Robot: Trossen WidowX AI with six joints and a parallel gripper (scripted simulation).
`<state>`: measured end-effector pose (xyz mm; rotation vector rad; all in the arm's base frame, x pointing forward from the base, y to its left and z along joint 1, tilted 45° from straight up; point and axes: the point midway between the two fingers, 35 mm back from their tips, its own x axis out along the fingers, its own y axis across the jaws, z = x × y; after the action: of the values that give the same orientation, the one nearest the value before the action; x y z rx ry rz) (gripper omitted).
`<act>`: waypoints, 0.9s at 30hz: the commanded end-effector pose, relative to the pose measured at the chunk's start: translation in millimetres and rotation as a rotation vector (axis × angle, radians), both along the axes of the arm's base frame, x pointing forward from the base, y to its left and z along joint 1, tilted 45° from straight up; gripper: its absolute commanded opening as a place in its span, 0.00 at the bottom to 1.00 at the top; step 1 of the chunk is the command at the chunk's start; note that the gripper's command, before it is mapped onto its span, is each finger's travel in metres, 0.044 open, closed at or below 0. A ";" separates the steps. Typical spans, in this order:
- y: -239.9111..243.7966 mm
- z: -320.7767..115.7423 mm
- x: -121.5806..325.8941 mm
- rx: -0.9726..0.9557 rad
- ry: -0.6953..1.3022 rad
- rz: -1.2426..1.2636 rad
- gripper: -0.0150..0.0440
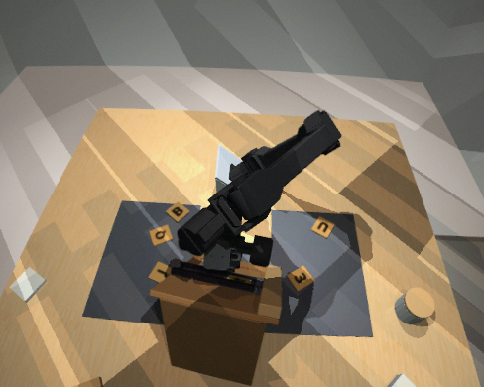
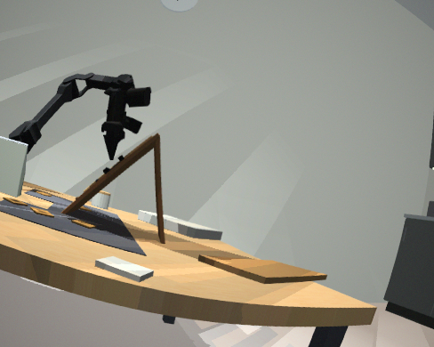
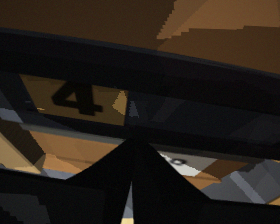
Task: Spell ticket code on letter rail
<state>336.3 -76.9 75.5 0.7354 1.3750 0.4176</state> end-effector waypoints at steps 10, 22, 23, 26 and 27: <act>1.8 -4.1 6.0 0.001 0.000 -0.003 0.25; 3.9 -7.0 10.8 0.001 0.000 -0.003 0.25; 4.1 -7.2 11.2 0.001 0.000 -0.003 0.25; 4.6 -8.0 12.3 0.002 0.000 -0.003 0.25; 4.8 -8.2 12.7 0.002 0.000 -0.003 0.25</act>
<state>347.0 -72.7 68.5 0.7342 1.3759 0.4169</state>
